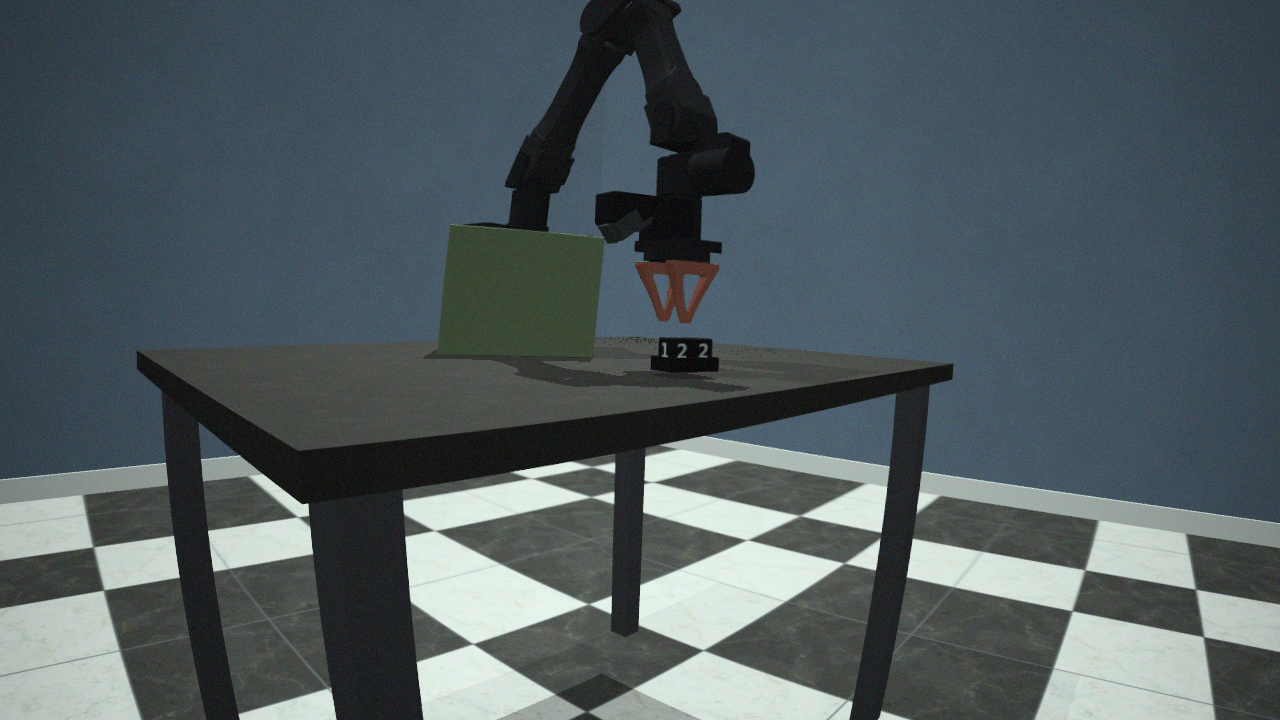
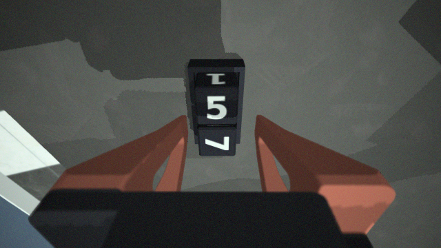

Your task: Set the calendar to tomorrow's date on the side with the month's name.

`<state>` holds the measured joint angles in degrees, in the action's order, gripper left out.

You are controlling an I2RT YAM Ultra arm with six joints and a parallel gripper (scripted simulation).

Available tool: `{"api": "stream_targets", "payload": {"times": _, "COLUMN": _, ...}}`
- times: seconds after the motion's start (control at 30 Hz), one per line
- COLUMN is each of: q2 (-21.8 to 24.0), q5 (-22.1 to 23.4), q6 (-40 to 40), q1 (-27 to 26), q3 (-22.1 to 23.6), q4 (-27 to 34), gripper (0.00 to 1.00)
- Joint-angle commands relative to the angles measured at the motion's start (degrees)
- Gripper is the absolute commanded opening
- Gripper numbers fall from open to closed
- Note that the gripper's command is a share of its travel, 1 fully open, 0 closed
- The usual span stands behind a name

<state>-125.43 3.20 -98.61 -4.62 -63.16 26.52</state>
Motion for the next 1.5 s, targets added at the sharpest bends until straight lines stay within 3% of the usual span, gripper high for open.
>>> {"api": "stream_targets", "payload": {"times": 0.0, "q2": 0.0, "q5": -0.1, "q6": -0.1, "q1": 0.0, "q3": -0.1, "q4": -1.2, "gripper": 0.45}}
{"api": "stream_targets", "payload": {"times": 1.47, "q2": -1.5, "q5": -0.1, "q6": -0.2, "q1": 0.1, "q3": -0.1, "q4": -2.8, "gripper": 0.45}}
